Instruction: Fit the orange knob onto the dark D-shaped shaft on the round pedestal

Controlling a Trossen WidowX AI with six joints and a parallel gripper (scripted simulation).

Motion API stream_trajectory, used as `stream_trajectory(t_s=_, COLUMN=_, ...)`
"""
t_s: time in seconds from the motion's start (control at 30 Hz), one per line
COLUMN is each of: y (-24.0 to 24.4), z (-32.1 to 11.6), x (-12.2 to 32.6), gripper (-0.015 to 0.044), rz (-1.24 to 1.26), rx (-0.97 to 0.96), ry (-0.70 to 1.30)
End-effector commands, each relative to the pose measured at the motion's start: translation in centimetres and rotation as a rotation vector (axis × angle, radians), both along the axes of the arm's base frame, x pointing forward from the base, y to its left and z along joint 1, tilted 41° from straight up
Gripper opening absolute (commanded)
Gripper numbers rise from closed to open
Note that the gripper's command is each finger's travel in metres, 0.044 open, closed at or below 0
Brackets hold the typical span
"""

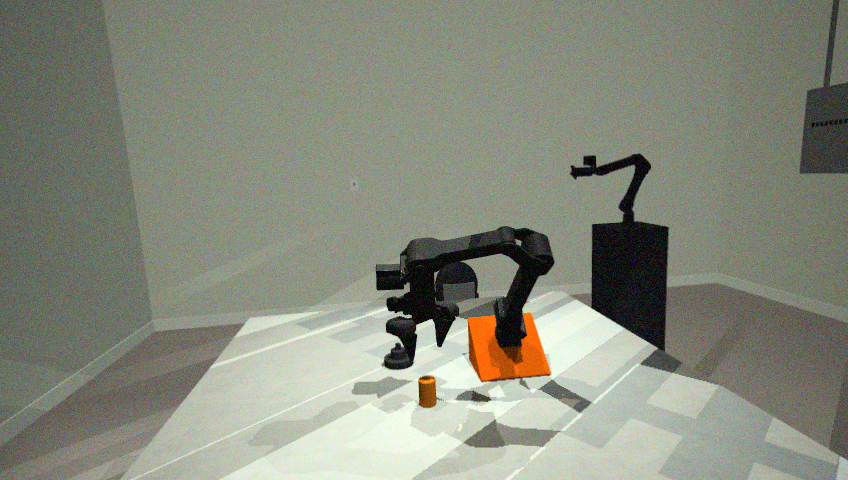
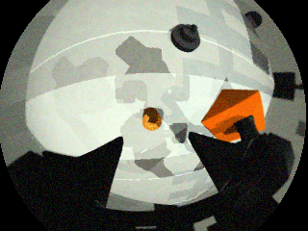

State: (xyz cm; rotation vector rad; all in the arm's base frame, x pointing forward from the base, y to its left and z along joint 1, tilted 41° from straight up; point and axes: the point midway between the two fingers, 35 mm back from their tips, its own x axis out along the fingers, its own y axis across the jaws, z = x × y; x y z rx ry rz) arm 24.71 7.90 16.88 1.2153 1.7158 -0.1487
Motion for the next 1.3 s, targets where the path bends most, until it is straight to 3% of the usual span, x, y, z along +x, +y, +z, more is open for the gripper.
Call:
stream_trajectory(t_s=0.0, y=0.1, z=0.0, x=0.1, gripper=0.0440, rz=0.544, rx=0.009, ry=-0.473)
stream_trajectory(t_s=0.13, y=0.1, z=0.0, x=0.1, gripper=0.0440, rz=0.727, rx=0.010, ry=-0.630)
stream_trajectory(t_s=0.6, y=0.1, z=0.0, x=0.1, gripper=0.0440, rz=0.727, rx=0.010, ry=-0.630)
stream_trajectory(t_s=1.27, y=3.9, z=-4.4, x=0.2, gripper=0.0440, rz=0.727, rx=0.011, ry=-0.631)
